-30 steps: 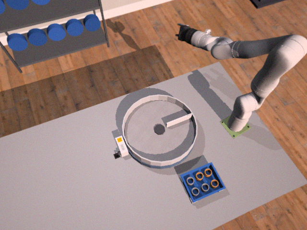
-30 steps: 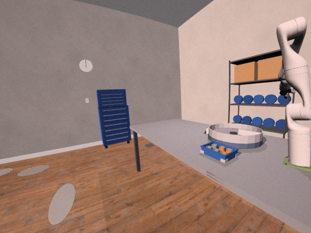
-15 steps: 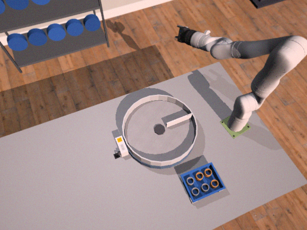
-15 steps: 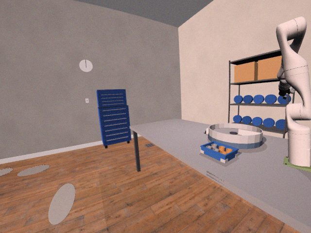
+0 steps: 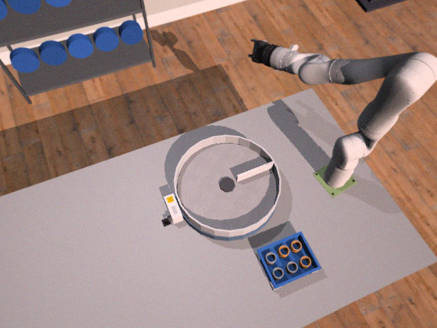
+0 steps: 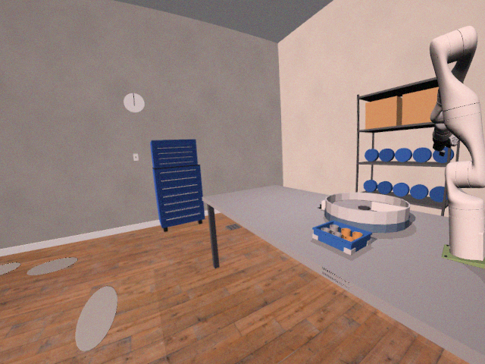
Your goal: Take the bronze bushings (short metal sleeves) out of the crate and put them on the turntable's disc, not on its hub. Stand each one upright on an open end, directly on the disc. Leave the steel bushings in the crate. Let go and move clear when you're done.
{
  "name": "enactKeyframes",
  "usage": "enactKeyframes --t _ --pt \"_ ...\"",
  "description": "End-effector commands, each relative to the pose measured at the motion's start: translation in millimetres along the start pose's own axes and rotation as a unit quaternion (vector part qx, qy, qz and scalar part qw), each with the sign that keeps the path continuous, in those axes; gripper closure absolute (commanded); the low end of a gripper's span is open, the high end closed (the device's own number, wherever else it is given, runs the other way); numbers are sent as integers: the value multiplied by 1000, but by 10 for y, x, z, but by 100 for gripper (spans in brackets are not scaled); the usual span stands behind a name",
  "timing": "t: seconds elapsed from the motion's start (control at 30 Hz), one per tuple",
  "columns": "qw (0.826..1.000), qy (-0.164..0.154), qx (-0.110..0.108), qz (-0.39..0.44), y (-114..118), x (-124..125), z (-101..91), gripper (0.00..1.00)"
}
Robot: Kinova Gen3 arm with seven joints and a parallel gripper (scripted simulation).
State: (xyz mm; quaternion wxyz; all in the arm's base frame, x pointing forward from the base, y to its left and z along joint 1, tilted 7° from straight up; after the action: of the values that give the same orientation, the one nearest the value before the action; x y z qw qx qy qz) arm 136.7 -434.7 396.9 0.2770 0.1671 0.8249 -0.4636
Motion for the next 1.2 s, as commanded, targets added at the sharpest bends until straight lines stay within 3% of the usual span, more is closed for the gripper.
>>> enactKeyframes --t 0.0,1.17 --pt "1000 1 2 -2 -23 -20 -13 0" --pt "1000 11 -17 0 91 -61 -50 0"
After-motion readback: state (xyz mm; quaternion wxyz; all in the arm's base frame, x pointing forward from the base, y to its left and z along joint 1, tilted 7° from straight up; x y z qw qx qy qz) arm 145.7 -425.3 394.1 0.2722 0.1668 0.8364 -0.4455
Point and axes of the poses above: the point where the finger pads meet when closed, its own z axis out along the fingers, its own y axis across the jaws, x = y × z, the point moved 6 cm from there along -z, back along the fingers, and after that the axes turned 8 degrees about z, right-handed, at the moved point
